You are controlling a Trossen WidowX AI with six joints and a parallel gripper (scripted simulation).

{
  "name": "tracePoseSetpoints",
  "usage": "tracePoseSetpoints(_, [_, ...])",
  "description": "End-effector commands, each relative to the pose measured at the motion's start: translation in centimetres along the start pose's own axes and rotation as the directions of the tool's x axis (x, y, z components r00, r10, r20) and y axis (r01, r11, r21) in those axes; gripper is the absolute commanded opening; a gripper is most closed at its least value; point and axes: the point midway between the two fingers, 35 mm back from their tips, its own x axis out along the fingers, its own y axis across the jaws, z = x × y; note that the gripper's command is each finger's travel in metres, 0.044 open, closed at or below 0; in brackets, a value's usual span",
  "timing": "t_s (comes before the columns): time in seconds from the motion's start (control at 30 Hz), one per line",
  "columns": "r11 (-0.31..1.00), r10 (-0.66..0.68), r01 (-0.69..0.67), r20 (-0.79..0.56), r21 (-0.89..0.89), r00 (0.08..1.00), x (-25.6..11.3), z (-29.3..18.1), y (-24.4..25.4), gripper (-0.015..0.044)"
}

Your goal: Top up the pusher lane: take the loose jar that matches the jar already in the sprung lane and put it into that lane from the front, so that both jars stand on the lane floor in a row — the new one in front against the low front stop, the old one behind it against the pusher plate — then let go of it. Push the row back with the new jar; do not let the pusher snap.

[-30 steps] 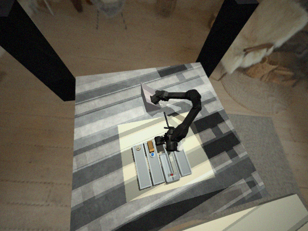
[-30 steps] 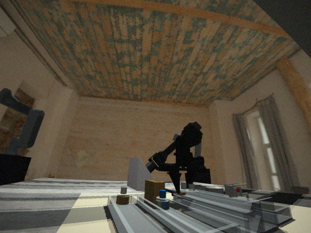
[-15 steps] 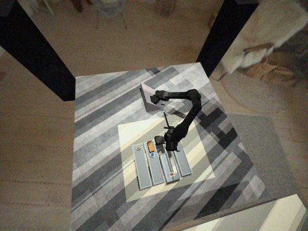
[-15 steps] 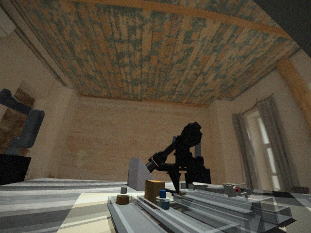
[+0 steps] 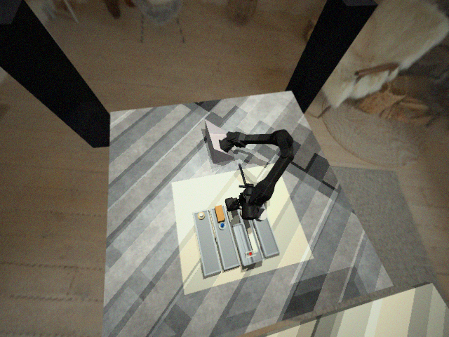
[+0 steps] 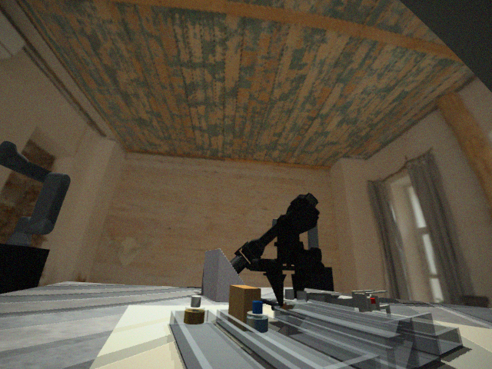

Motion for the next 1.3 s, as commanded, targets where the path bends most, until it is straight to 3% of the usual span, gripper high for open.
tracePoseSetpoints(0.0, [1.000, 0.009, -0.009, 0.006, -0.009, 1.000, 0.0, 0.1, 0.2, 0.0000])
tracePoseSetpoints(0.53, [1.000, 0.009, -0.009, 0.006, -0.009, 1.000, 0.0, -0.2, 0.0, 0.0000])
tracePoseSetpoints(0.93, [1.000, 0.009, -0.009, 0.006, -0.009, 1.000, 0.0, -0.1, 0.0, 0.0305])
tracePoseSetpoints(1.27, [1.000, 0.008, -0.008, 0.006, -0.009, 1.000, -2.0, -0.1, -0.1, 0.0305])
